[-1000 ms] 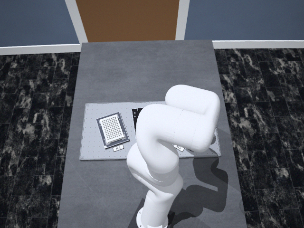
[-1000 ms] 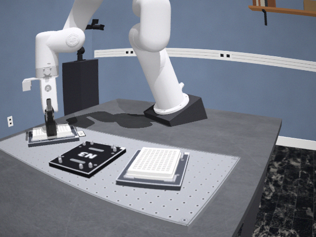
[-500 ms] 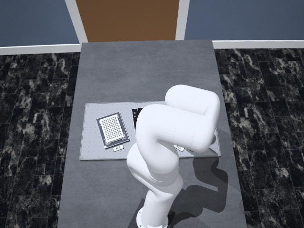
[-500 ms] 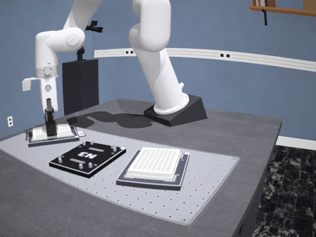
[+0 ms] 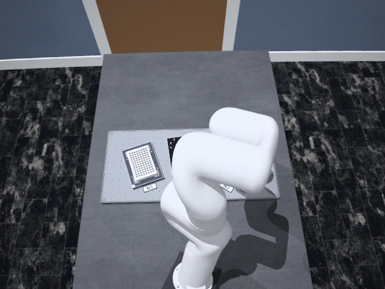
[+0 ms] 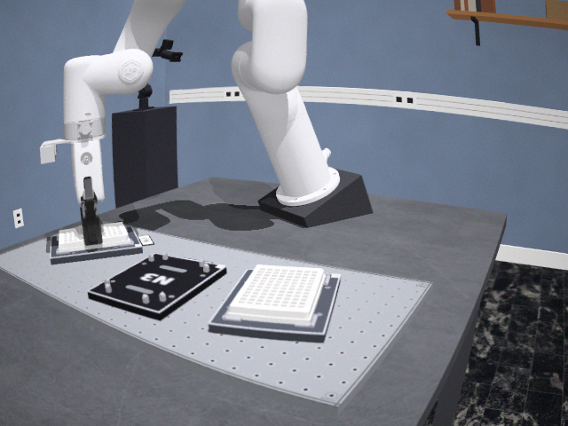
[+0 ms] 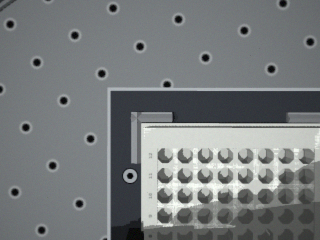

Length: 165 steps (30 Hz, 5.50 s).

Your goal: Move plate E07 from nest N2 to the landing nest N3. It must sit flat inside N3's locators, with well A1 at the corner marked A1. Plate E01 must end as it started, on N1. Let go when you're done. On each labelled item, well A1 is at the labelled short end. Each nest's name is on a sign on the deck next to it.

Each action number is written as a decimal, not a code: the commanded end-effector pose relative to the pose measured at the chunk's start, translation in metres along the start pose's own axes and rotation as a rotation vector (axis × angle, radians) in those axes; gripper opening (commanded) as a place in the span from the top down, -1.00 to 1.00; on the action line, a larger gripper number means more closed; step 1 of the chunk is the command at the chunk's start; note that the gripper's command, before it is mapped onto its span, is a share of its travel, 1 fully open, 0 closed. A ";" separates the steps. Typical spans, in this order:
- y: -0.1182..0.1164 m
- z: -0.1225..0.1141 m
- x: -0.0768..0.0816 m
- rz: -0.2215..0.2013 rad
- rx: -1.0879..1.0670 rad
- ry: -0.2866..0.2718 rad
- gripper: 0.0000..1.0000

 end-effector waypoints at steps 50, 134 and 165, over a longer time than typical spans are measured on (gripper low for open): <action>0.000 0.001 0.018 0.000 0.000 0.003 1.00; -0.033 -0.012 0.102 0.000 0.233 0.003 1.00; -0.158 -0.062 0.102 0.001 0.747 0.003 1.00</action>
Point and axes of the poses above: the point where the finger pads meet when closed, its own x axis back along the fingers, its own y axis across the jaws, z = x × y, the point moved 10 cm from there along x, back along the fingers, and after that the axes turned 1 degree about -x, right-handed, at the moved point
